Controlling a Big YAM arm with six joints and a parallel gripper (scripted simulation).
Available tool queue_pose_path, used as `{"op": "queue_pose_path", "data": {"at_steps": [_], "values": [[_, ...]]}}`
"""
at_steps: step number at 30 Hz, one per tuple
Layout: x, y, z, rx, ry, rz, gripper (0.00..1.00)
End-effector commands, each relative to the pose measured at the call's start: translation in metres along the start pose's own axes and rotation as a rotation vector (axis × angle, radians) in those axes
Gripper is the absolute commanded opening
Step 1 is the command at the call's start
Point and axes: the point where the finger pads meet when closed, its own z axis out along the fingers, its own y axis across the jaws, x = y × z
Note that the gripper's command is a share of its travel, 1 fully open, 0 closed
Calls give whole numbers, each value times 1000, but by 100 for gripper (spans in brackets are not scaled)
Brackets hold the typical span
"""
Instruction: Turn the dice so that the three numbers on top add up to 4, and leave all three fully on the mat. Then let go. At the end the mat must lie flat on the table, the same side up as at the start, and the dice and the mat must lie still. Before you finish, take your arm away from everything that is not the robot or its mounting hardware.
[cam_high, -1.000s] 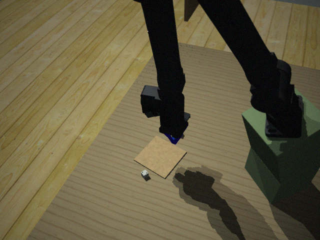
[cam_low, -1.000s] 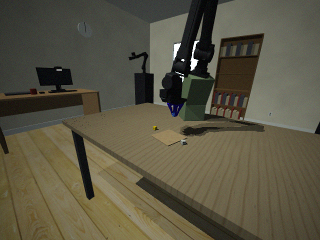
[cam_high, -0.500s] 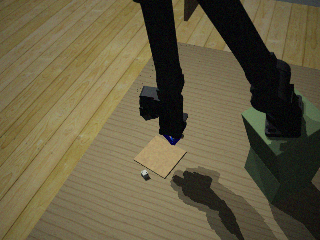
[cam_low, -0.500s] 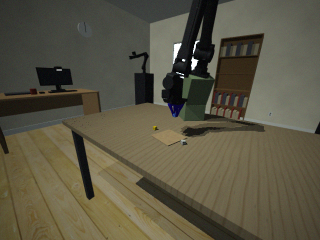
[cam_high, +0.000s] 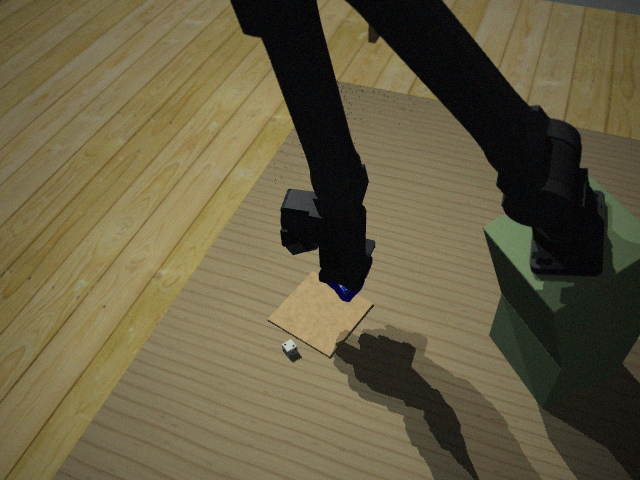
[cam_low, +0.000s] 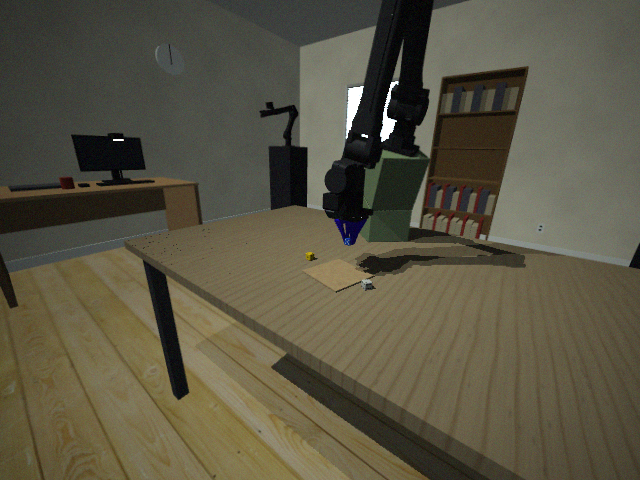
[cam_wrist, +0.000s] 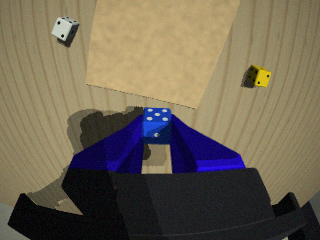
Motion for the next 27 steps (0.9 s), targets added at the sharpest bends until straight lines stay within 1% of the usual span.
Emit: {"op": "queue_pose_path", "data": {"at_steps": [1, 7, 9, 15, 18, 19, 21, 27], "values": [[-4, 3, 17, -1, -13, 5, 15], [-3, 3, 45, -1, -12, 5, 15], [-3, 3, 45, -1, -12, 5, 15], [-3, 2, 63, -1, -12, 5, 15], [-3, 1, 66, -1, -12, 8, 15], [-11, 2, 62, -2, -31, 8, 15], [-16, 3, 57, -3, -44, 6, 15], [-11, 1, 59, -2, -33, 9, 15]]}}
